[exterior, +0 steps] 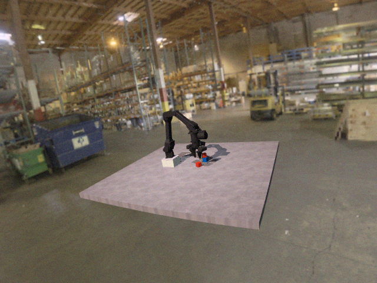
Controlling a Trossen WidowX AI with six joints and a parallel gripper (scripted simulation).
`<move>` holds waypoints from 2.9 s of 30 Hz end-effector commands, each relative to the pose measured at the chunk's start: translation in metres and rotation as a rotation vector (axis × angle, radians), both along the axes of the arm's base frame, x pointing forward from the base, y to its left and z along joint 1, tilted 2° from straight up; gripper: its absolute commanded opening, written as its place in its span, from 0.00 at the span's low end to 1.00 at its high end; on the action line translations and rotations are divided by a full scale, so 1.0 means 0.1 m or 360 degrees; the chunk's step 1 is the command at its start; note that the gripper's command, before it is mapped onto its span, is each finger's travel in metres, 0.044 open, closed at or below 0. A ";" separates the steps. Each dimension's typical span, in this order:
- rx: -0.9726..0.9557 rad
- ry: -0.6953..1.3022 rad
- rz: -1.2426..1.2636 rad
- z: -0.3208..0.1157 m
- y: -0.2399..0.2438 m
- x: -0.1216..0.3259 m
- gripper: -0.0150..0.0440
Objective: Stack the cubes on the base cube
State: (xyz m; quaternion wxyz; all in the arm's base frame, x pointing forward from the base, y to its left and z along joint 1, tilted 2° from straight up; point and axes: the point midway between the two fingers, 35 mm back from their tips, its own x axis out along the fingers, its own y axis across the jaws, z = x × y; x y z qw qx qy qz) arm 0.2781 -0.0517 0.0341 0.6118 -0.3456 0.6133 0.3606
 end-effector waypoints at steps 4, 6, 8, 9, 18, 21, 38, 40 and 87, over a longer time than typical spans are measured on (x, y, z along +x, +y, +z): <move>-0.0009 -0.0003 0.0010 -0.16 0.00 -0.01 0.70; -0.0009 -0.0003 0.0010 -0.22 0.00 -0.01 0.70; -0.0009 -0.0003 0.0010 -0.23 0.00 -0.01 0.70; -0.0009 -0.0003 0.0010 -0.23 0.00 -0.01 0.70; -0.0010 -0.0002 0.0006 -0.35 0.00 -0.01 0.70; -0.0010 -0.0001 0.0006 -0.40 0.00 -0.01 0.70; -0.0009 -0.0003 0.0010 -0.56 0.00 -0.02 0.48; -0.0009 -0.0003 0.0010 -0.56 0.00 -0.02 0.43; -0.0011 -0.0002 -0.0254 0.54 0.05 0.04 0.43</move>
